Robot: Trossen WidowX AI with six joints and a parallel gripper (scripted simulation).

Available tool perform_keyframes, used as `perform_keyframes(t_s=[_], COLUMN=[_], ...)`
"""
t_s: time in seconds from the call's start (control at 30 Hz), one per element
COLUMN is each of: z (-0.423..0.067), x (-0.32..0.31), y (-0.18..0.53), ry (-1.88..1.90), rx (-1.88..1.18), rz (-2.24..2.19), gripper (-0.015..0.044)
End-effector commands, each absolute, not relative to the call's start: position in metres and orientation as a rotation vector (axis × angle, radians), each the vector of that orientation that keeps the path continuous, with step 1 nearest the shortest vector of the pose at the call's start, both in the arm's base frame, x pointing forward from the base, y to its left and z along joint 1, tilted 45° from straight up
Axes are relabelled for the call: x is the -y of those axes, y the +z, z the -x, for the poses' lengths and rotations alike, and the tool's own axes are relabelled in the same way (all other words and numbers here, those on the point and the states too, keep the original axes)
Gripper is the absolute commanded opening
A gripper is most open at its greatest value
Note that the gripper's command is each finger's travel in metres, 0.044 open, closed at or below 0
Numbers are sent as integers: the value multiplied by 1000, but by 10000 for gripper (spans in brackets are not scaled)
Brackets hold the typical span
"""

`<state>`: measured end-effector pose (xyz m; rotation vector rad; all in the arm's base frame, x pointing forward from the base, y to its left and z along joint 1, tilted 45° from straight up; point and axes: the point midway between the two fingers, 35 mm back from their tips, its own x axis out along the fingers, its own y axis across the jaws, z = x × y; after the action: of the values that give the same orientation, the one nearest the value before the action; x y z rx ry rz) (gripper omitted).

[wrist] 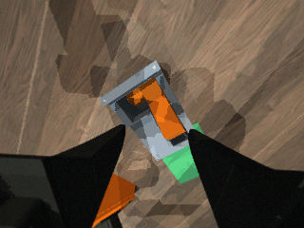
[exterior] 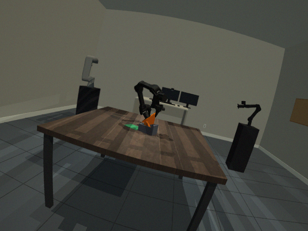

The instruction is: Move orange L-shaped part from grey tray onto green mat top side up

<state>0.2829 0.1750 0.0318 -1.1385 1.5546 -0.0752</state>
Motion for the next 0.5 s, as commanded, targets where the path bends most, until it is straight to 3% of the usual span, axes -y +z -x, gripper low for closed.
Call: perform_keyframes(t_s=[0.0,0.47], z=[-279,-279], x=[-153,-138], y=[44,38], ry=[319,440], rx=[-1631,-1640], rz=[1529,1633], gripper=[280,280])
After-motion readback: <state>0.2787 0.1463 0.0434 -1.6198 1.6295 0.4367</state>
